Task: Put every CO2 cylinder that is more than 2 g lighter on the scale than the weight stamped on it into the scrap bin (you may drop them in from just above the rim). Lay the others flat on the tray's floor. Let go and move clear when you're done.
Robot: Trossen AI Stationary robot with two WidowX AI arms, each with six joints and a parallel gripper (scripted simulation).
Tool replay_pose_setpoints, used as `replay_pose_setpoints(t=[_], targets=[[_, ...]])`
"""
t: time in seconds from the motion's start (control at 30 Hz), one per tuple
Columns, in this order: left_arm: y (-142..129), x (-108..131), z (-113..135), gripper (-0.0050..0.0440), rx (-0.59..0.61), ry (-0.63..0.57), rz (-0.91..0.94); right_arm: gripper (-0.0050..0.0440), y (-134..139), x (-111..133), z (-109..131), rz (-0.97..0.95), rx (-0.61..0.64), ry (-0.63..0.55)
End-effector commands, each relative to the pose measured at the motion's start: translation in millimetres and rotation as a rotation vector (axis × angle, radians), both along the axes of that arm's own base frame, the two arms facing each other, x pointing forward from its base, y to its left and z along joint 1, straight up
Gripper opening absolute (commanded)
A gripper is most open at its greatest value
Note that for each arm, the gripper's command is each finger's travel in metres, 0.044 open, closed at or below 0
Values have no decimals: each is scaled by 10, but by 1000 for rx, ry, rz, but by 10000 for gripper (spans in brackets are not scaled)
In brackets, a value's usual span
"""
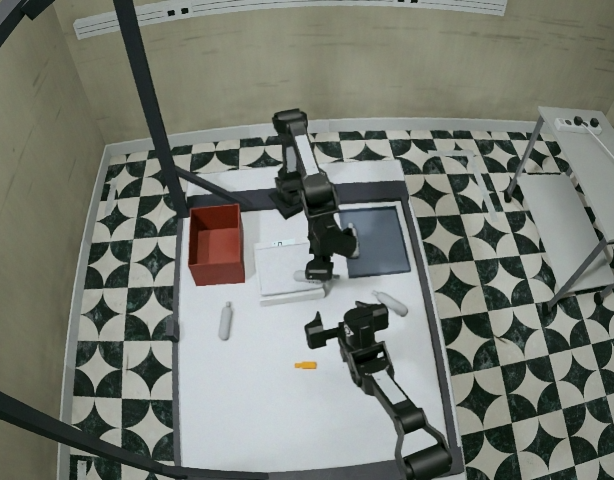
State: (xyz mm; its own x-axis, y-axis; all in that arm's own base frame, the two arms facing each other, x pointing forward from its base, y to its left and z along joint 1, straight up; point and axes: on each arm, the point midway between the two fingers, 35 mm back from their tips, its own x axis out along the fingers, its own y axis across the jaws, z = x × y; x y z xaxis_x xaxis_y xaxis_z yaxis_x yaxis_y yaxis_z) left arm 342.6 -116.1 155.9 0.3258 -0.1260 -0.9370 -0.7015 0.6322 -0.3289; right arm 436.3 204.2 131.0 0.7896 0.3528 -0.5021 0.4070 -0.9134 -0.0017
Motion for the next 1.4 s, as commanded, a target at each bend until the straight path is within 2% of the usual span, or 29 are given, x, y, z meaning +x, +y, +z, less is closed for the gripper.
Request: replay_pose_setpoints(t=[0.0, 0.1, 0.33, 0.87, 1.37], targets=[[16, -7, 27, -50, -62, 17, 195, 440, 4, 25, 137, -2, 12, -30], [20, -7, 25, -50, -93, 30, 288, 440, 4, 25, 137, -2, 12, -30], [21, -13, 31, -50, -123, 40, 372, 440, 4, 25, 137, -2, 12, -30], [11, 14, 54, -50, -127, 35, 372, 440, 4, 25, 137, -2, 12, -30], [18, -16, 83, -50, -256, -193, 352, 440, 4, 25, 137, -2, 12, -30]])
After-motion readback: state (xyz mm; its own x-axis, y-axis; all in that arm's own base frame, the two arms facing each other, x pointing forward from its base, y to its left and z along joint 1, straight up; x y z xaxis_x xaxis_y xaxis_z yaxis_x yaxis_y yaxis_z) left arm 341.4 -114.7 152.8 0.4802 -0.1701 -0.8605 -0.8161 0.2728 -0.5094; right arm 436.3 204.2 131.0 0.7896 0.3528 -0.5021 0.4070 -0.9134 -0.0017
